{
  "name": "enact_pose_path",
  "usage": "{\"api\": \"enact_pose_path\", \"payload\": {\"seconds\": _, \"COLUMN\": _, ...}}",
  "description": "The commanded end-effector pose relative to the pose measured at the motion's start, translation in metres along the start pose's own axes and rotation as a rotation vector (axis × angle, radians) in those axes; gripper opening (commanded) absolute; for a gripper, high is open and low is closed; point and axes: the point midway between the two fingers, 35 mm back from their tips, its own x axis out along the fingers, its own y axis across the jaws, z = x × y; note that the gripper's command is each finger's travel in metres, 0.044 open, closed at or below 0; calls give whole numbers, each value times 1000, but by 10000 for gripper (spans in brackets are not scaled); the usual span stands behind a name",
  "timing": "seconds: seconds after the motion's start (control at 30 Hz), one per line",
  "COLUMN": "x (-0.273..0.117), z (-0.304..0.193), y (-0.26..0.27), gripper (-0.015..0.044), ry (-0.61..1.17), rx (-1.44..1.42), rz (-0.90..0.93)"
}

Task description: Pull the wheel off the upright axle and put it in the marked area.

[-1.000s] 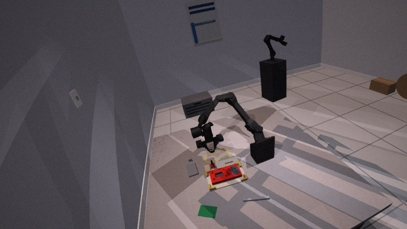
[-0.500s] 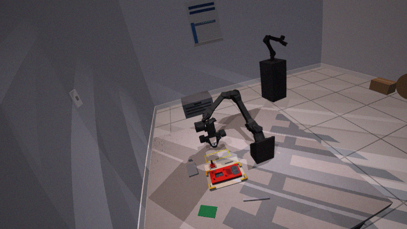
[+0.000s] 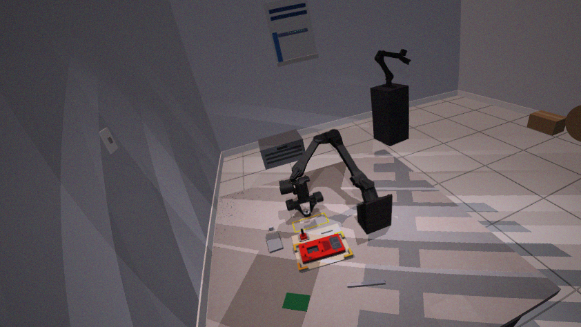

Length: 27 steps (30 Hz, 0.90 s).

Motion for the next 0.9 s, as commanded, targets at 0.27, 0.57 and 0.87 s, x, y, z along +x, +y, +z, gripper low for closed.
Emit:
{"api": "enact_pose_path", "payload": {"seconds": 0.27, "x": 62, "z": 1, "y": -6, "gripper": 0, "ry": -3, "rx": -7, "rz": -10}}
{"api": "enact_pose_path", "payload": {"seconds": 0.57, "x": 57, "z": 1, "y": -6, "gripper": 157, "ry": -5, "rx": -4, "rz": -14}}
{"api": "enact_pose_path", "payload": {"seconds": 0.87, "x": 23, "z": 0, "y": -4, "gripper": 300, "ry": 0, "rx": -5, "rz": -11}}
